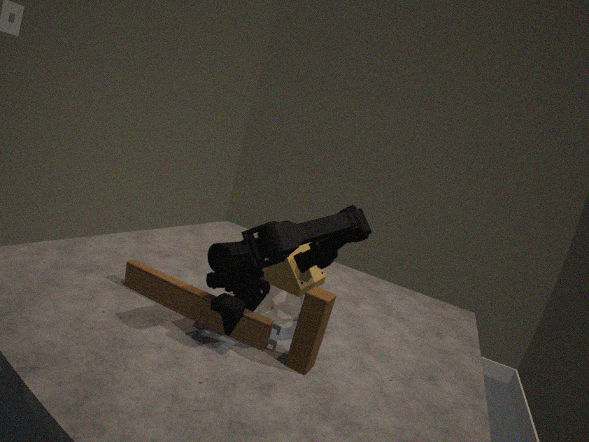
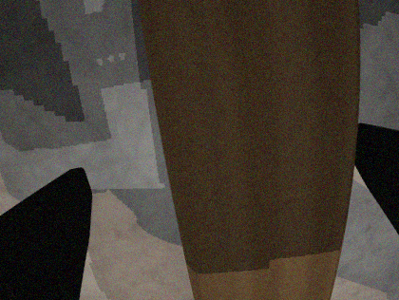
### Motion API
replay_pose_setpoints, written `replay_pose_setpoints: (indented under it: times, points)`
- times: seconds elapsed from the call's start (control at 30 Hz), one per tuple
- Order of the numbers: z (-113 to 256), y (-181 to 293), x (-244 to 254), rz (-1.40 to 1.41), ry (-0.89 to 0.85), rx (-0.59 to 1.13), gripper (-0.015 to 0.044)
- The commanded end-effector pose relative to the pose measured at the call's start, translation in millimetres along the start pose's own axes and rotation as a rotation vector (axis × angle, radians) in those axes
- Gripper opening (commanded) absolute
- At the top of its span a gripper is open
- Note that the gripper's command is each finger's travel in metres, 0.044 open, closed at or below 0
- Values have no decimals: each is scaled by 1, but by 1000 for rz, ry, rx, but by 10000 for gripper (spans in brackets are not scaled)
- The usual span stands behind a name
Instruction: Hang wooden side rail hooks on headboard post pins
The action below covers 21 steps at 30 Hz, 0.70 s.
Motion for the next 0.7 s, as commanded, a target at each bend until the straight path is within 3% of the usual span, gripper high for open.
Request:
replay_pose_setpoints:
  times: [0.0, 0.3, 0.47, 0.57, 0.67]
  points:
    - [-2, 1, 0, -4, 0, 5, 335]
    - [-2, 1, 0, -4, 0, 5, 99]
    - [-2, 1, 0, -4, 0, 5, 65]
    - [-2, 1, 0, -4, 0, 5, 0]
    - [-2, 1, 0, -4, 0, 5, 0]
Point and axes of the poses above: the point midway between the two fingers, 35 mm back from their tips, its own z axis back along the fingers, its own x axis across the jaws, y = z × x, the point moved 8 cm from there along z, back along the fingers, and after that the axes turned 15 degrees about z, right-handed, at the moved point
